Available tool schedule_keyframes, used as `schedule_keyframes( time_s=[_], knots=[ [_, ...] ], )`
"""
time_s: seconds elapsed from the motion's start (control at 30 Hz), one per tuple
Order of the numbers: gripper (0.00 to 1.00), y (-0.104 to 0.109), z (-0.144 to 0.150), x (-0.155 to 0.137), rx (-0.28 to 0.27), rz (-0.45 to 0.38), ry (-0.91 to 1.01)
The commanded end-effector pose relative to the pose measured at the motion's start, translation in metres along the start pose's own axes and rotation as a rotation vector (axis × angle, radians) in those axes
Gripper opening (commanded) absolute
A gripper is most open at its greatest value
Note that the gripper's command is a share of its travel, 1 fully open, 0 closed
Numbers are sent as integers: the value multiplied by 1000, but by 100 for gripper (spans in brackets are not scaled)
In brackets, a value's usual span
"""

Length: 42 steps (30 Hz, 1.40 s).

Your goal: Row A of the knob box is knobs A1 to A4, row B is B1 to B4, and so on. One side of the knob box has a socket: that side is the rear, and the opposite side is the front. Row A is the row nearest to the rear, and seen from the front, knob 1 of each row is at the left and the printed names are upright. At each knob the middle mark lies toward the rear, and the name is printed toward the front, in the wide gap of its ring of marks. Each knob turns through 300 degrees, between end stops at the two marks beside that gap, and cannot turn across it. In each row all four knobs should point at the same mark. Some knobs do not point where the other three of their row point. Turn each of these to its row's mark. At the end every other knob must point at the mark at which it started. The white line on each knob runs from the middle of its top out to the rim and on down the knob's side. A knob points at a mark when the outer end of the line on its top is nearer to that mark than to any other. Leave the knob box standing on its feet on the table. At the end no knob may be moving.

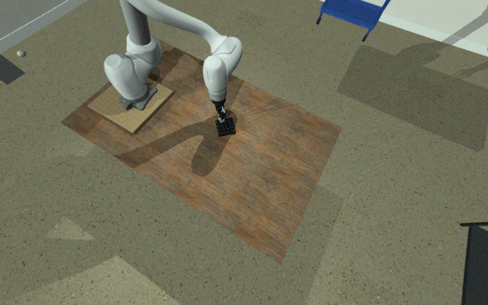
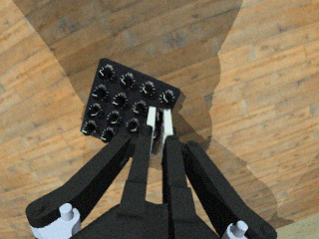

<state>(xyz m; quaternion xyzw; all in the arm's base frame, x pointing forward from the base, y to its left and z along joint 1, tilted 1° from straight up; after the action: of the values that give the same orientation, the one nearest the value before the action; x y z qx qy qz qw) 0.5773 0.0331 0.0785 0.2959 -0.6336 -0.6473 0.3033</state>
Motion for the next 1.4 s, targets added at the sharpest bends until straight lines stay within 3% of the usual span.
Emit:
schedule_keyframes(
  time_s=[0.0,0.73,1.37],
  knots=[
    [5,0,0,0,0,0,0],
    [5,0,0,0,0,0,105],
    [5,0,0,0,0,0,483]
  ],
)
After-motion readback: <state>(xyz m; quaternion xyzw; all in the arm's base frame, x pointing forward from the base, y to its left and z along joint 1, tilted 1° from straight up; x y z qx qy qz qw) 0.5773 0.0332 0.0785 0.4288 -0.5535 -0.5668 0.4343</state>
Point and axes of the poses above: the point where the finger pads meet when closed, its own y axis back along the fingers, its own z axis across the jaws, x = y × z, the point moved 5 cm from there along y, back along the fingers, and after that the axes turned 1 degree about -y, right-handed, at the moved point
